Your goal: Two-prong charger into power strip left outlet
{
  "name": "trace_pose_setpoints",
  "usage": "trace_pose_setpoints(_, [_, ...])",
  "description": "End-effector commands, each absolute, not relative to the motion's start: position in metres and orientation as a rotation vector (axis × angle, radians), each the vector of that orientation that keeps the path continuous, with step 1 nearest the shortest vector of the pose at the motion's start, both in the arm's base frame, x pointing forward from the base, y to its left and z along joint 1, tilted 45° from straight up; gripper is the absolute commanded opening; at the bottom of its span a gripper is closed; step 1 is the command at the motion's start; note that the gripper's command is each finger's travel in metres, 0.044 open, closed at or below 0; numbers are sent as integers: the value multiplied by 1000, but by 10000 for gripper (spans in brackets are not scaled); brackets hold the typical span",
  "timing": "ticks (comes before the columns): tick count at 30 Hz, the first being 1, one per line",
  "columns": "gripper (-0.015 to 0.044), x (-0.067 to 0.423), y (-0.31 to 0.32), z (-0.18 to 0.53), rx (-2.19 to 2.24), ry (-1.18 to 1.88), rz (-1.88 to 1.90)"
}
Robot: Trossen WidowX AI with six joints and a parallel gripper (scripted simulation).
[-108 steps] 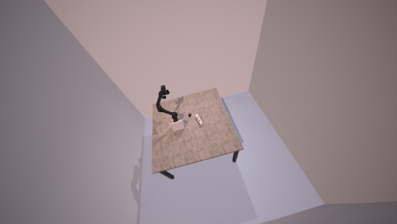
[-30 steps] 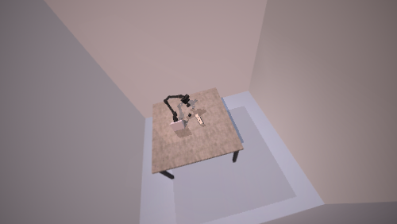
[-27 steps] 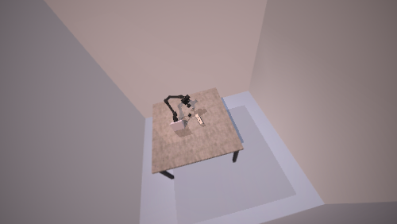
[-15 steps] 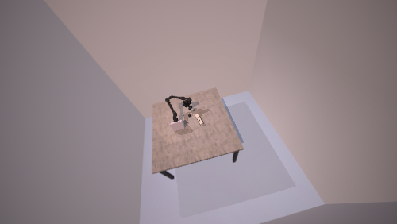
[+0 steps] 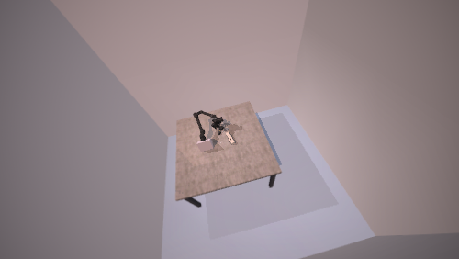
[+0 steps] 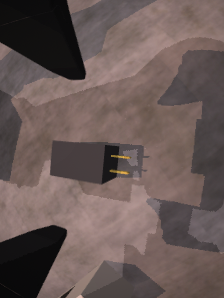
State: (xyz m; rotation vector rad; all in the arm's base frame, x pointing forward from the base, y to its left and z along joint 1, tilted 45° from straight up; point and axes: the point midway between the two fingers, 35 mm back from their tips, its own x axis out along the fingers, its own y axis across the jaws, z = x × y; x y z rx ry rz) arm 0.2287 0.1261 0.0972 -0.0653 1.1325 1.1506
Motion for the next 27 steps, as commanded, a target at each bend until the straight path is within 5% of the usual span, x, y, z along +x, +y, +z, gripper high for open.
trace_pose_setpoints(1, [440,225,119,82,-98,1151,1180])
trace_pose_setpoints(27, [440,224,139,59,-106,1151,1186])
